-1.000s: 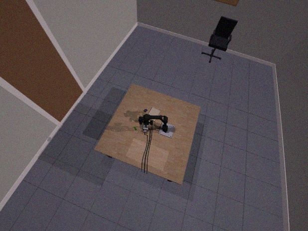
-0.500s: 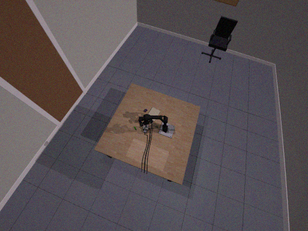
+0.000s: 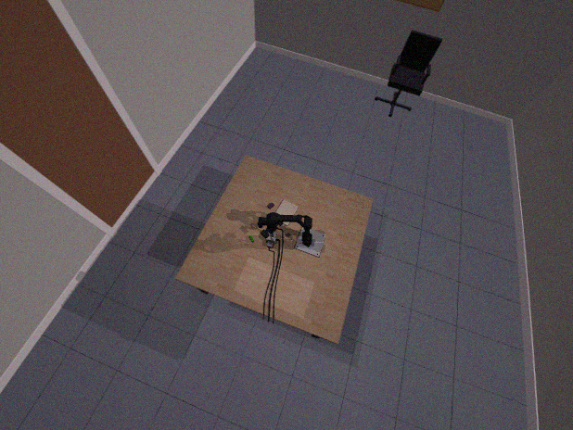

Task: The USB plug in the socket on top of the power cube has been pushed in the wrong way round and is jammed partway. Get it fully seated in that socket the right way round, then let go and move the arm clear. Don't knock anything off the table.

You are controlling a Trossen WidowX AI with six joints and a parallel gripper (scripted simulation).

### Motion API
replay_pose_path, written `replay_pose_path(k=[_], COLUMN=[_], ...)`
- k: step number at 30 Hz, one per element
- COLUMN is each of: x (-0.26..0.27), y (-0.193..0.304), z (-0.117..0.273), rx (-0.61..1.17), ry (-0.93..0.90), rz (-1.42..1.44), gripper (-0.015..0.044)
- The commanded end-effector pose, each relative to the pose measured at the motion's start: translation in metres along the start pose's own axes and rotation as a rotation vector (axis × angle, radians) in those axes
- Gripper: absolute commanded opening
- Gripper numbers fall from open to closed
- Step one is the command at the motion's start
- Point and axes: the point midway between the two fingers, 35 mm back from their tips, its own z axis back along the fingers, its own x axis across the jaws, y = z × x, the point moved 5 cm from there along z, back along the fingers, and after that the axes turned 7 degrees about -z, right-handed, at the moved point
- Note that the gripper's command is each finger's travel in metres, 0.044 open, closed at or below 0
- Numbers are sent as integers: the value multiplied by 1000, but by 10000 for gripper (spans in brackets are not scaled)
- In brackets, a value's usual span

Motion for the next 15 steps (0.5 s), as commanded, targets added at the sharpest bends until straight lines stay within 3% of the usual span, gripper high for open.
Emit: replay_pose_path(k=[1,15], x=[0,0], y=[0,0], z=[0,0], rx=[1,1], ry=[0,0], rz=[84,451], gripper=[0,0])
